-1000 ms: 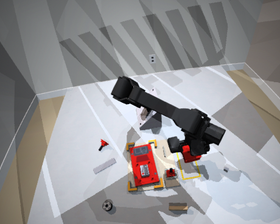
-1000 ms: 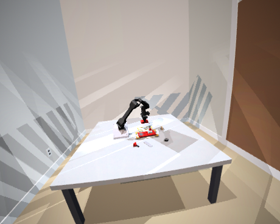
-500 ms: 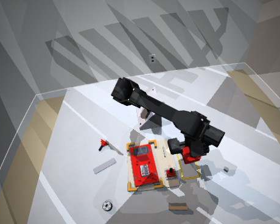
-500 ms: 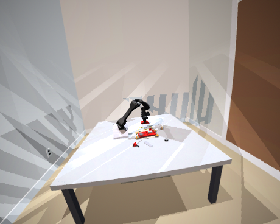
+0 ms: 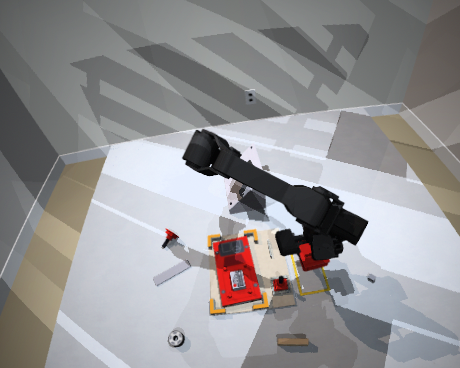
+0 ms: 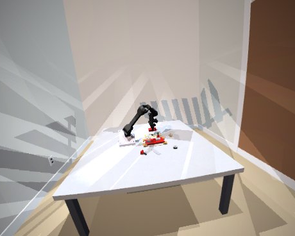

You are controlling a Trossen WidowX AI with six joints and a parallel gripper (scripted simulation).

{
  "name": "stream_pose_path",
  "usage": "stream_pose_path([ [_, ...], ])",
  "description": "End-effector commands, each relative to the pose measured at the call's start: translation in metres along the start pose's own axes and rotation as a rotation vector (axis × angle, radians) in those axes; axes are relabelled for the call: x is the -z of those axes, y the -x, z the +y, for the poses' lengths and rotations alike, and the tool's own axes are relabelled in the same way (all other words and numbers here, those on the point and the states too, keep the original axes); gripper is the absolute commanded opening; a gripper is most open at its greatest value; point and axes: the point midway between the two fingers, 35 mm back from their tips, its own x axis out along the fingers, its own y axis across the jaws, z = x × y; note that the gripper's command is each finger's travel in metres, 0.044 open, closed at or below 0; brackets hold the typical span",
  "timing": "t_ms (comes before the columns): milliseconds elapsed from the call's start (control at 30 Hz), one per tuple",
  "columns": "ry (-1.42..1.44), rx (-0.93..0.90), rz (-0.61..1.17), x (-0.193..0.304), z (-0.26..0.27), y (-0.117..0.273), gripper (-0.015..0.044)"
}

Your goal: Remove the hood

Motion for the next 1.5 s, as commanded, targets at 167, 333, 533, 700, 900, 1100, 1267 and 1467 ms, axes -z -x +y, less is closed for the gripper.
stream_pose_path([
  [167, 0.006, 0.007, 0.0, 0.001, 0.0, -0.008, 0.0],
  [333, 0.005, 0.008, 0.0, 0.001, 0.0, -0.011, 0.0],
  [533, 0.005, 0.008, 0.0, 0.001, 0.0, -0.015, 0.0],
  [700, 0.005, 0.008, 0.0, 0.001, 0.0, -0.019, 0.0],
  [900, 0.005, 0.009, 0.0, 0.001, -0.001, -0.023, 0.0],
  [1100, 0.005, 0.009, 0.0, 0.001, -0.001, -0.027, 0.0],
  [1267, 0.005, 0.009, 0.0, 0.002, -0.001, -0.03, 0.0],
  [1467, 0.005, 0.01, 0.0, 0.002, -0.001, -0.034, 0.0],
])
